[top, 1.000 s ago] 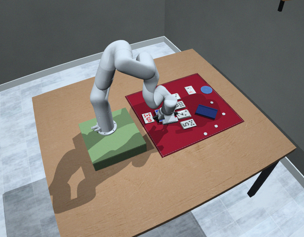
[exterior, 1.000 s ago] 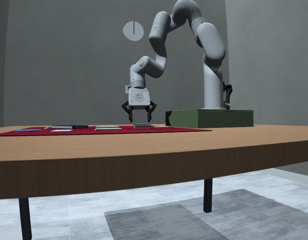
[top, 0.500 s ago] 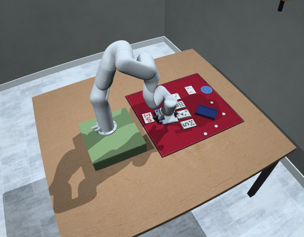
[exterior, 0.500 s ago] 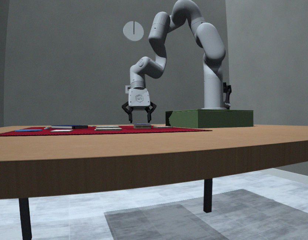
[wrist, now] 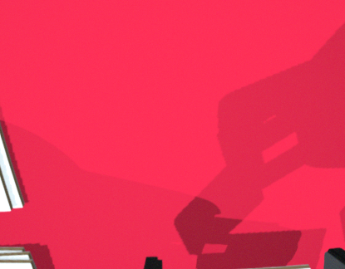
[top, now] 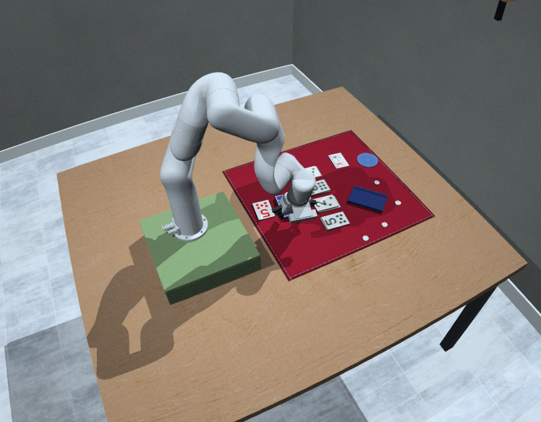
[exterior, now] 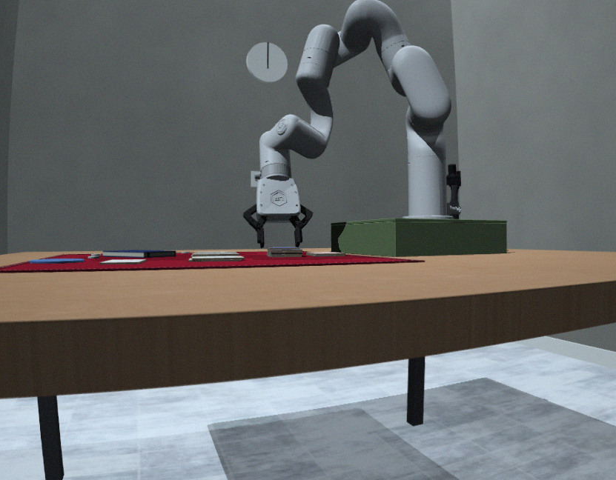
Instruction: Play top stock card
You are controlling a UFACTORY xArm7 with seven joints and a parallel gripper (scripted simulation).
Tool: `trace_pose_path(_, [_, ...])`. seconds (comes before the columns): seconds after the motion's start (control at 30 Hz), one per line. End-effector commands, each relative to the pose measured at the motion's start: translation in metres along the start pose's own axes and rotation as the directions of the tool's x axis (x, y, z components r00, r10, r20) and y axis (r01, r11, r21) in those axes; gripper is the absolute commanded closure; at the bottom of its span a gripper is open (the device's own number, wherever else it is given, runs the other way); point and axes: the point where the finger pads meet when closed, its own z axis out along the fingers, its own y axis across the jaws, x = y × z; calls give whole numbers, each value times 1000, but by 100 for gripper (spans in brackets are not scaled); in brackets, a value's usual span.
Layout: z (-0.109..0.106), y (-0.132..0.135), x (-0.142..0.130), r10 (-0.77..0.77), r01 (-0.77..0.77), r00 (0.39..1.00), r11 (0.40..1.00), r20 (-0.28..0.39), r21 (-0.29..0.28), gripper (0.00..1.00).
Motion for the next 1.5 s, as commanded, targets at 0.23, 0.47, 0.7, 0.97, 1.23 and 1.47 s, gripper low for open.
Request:
trace_pose_path(0.23, [-1,-1,0,-1,1,1000,1000,-1,3,13])
trace_pose_path(0.47, [-1,-1,0,-1,1,1000,1000,-1,3,13])
trace_pose_path(0.7, [2,-1,1,-1,1,1000,1000,-1,3,13])
trace_pose_path(0.97, [3,-1,2,-1,1,1000,1000,-1,3,13])
trace_pose_path(1.23, [3,-1,2,-1,1,1000,1000,-1,3,13])
trace_pose_path(1.47, [3,-1,2,-1,1,1000,1000,-1,3,13])
